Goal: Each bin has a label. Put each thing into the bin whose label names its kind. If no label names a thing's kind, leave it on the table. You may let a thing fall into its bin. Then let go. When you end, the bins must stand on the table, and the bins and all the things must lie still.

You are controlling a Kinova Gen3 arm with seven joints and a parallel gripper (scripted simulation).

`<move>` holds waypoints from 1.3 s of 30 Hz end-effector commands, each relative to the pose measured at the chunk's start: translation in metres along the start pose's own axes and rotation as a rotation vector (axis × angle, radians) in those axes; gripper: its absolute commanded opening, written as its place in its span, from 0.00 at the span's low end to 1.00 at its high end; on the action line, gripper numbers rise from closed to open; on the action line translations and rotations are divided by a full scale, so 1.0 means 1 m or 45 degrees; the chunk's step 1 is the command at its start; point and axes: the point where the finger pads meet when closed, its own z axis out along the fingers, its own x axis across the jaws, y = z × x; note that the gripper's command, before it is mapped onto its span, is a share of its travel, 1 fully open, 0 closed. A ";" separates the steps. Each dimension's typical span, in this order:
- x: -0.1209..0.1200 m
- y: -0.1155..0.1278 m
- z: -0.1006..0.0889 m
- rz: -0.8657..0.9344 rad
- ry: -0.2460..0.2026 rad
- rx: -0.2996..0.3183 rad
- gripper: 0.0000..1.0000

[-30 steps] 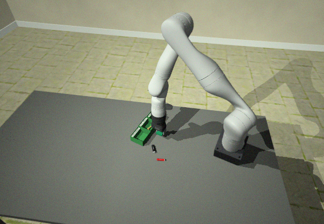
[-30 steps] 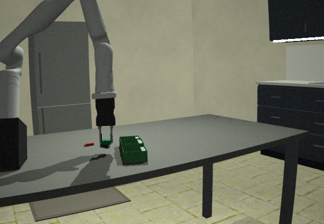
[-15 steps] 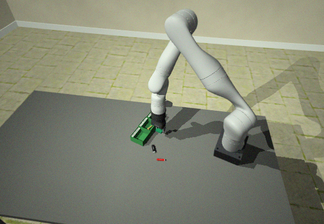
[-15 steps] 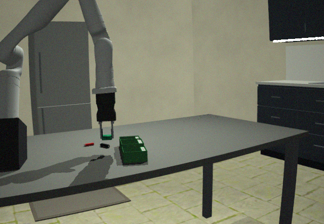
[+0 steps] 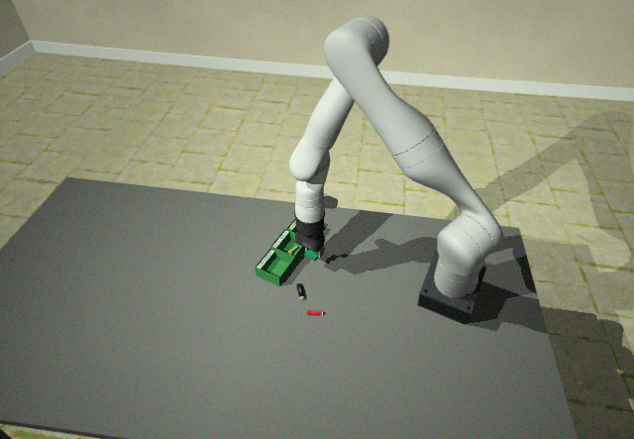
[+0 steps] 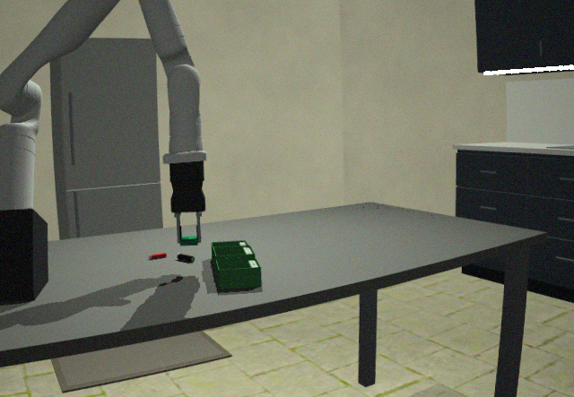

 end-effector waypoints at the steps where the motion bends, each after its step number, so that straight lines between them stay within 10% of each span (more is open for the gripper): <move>1: -0.006 0.003 -0.001 -0.003 -0.007 0.001 0.70; 7: -0.023 0.020 -0.002 -0.003 -0.007 0.001 0.70; 22: -0.080 0.074 -0.002 -0.830 -0.007 0.003 0.70; 39: -0.082 0.075 -0.002 -1.785 -0.005 0.006 0.70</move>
